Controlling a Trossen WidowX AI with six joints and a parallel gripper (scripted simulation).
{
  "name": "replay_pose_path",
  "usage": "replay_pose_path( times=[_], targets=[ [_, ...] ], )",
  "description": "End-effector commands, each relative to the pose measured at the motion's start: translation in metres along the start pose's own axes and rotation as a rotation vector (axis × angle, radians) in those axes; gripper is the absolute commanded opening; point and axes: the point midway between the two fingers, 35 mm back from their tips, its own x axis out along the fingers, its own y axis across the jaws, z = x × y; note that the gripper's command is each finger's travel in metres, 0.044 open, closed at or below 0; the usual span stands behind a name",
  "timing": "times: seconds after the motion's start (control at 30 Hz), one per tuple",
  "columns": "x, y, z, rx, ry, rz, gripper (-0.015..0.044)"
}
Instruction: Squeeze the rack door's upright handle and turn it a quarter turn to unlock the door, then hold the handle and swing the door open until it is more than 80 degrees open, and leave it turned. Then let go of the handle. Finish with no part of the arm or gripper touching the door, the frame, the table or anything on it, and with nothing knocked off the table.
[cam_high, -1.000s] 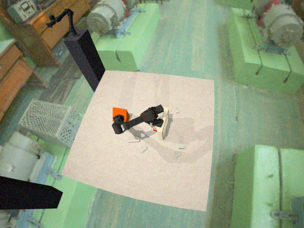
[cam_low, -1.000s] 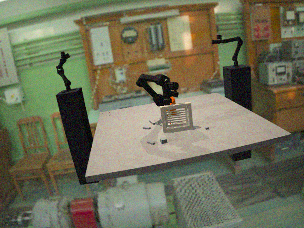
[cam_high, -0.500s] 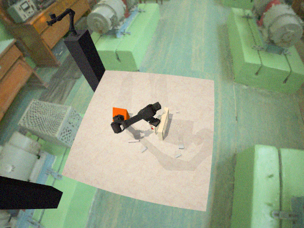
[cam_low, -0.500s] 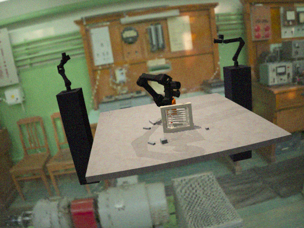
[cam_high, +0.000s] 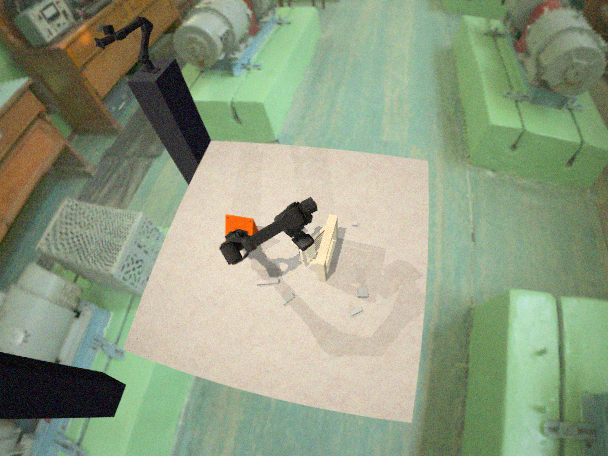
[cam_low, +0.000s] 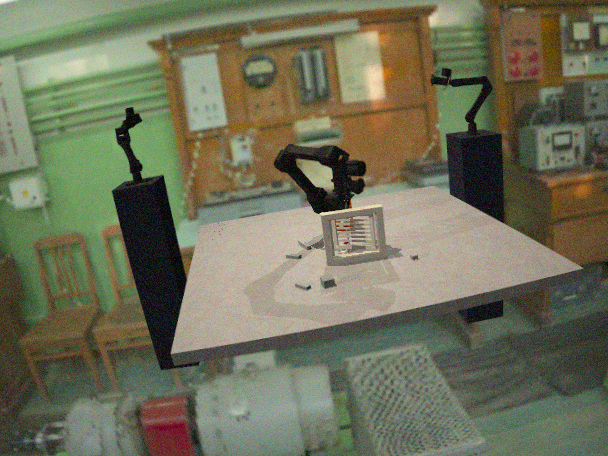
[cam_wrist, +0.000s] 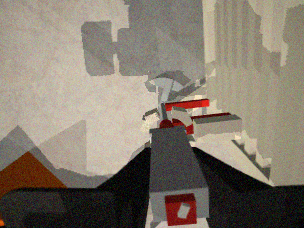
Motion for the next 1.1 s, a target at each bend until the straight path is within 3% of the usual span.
replay_pose_path(
  times=[0.0,1.07],
  targets=[
    [0.001,0.003,0.002,0.081,-0.008,-0.004,0.0015],
    [0.001,0.064,0.036,0.583,-0.01,0.001,0.0015]
  ],
)
